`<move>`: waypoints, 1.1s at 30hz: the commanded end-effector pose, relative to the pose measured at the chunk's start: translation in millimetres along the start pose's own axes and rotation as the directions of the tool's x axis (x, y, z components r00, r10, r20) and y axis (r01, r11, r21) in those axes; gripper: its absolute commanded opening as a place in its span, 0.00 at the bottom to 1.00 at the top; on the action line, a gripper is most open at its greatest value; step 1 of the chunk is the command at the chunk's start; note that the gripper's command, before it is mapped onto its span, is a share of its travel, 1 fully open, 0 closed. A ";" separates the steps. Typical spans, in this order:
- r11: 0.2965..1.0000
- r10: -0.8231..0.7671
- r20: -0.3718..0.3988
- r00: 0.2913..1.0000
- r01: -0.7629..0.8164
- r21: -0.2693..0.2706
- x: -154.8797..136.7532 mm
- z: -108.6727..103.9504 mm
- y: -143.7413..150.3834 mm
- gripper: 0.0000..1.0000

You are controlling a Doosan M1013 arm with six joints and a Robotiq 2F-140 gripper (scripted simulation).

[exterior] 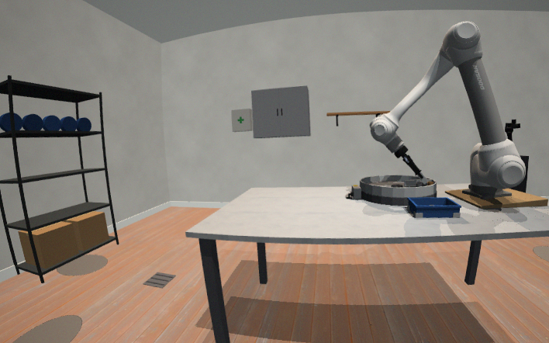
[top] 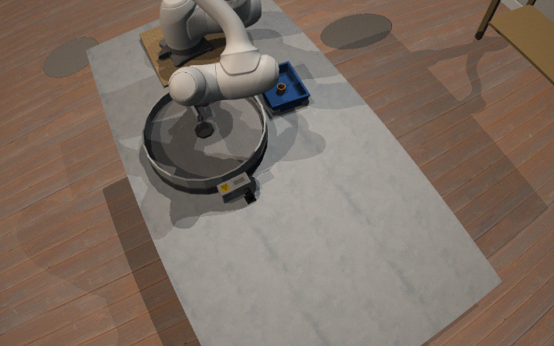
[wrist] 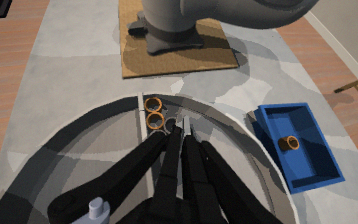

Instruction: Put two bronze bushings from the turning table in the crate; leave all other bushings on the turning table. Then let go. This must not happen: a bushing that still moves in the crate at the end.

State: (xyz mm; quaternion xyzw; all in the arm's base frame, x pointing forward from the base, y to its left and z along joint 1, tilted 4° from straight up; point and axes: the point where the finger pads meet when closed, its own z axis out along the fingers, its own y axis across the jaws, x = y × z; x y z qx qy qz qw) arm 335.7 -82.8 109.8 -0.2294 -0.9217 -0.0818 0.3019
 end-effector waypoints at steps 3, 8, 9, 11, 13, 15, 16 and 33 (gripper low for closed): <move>1.000 0.000 0.000 1.000 0.000 0.001 7.4 -8.8 -0.7 0.00; 1.000 0.000 0.000 1.000 0.000 0.001 22.0 -26.2 -0.8 0.00; 1.000 0.000 0.000 1.000 0.000 0.001 25.0 -29.9 -0.9 0.00; 1.000 0.000 0.000 1.000 0.000 0.001 30.8 -36.8 -0.9 0.00; 1.000 0.000 0.000 1.000 0.000 0.001 33.4 -39.9 -0.9 0.00; 1.000 0.000 0.000 1.000 0.000 0.001 35.6 -42.5 -1.0 0.00; 1.000 0.000 0.000 1.000 0.000 0.001 37.5 -44.8 -1.0 0.00; 1.000 0.000 0.000 1.000 0.000 0.001 41.4 -49.5 -1.0 0.00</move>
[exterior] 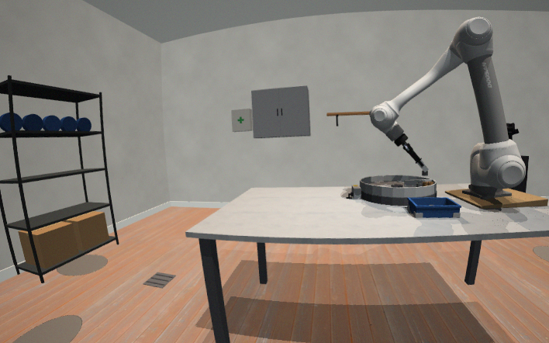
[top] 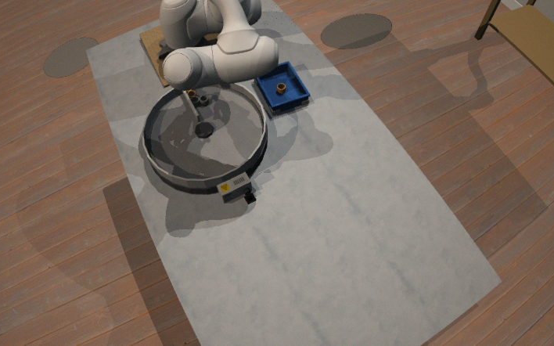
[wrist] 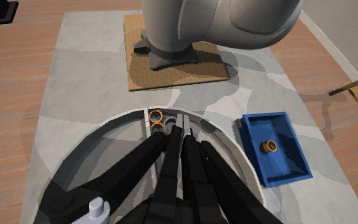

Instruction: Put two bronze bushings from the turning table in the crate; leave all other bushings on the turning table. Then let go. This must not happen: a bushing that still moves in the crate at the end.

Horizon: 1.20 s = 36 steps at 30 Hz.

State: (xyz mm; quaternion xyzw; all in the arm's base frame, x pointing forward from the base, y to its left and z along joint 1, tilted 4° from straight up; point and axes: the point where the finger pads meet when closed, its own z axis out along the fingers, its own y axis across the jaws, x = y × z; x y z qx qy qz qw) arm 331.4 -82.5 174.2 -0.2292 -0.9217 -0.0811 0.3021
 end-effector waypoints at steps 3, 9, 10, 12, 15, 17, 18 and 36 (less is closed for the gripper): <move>1.000 0.000 0.000 1.000 0.000 0.000 0.1 0.0 0.0 0.00; 1.000 0.000 0.000 1.000 0.000 0.000 0.1 0.0 0.0 0.00; 1.000 0.000 0.000 1.000 0.000 0.000 0.1 0.0 0.0 0.00; 1.000 0.000 0.000 1.000 0.000 0.000 0.1 0.0 0.0 0.00; 1.000 0.000 0.000 1.000 0.000 0.000 0.1 0.0 0.0 0.00; 1.000 0.000 0.000 1.000 0.000 0.000 0.1 0.0 0.0 0.00; 1.000 0.000 0.000 1.000 0.000 0.000 0.1 0.0 0.0 0.00; 1.000 0.000 0.000 1.000 0.000 0.000 -51.7 -43.3 4.9 0.00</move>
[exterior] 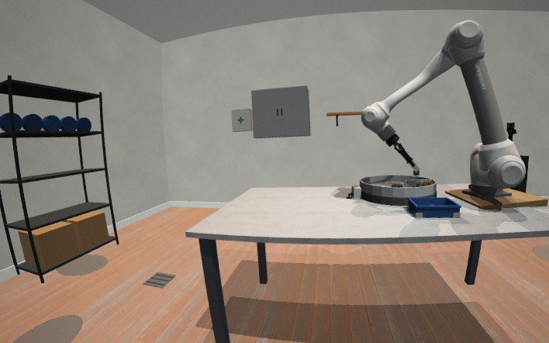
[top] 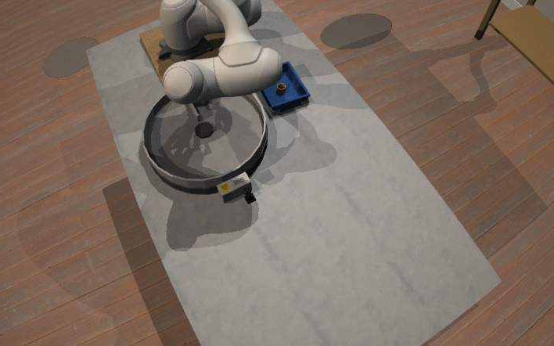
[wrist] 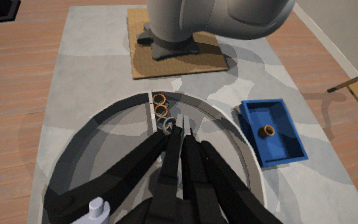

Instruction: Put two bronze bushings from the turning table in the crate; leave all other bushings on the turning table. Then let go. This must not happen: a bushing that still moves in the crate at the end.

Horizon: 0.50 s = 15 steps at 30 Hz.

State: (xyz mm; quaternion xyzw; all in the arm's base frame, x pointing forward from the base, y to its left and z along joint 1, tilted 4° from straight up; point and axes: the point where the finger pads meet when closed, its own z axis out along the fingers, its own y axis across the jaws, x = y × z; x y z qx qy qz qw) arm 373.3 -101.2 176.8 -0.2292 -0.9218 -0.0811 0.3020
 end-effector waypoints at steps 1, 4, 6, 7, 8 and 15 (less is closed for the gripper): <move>1.000 0.000 0.000 1.000 0.000 0.000 -25.8 -21.8 2.5 0.00; 1.000 0.000 0.000 1.000 0.000 0.000 -52.0 -43.8 5.0 0.00; 1.000 0.000 0.000 1.000 0.000 0.000 -65.5 -55.0 6.3 0.00; 1.000 0.000 0.000 1.000 0.000 0.000 -70.5 -59.2 6.8 0.00; 1.000 0.000 0.000 1.000 0.000 0.000 -74.2 -62.3 7.1 0.00; 1.000 0.000 0.000 1.000 0.000 0.000 -78.8 -66.1 7.5 0.00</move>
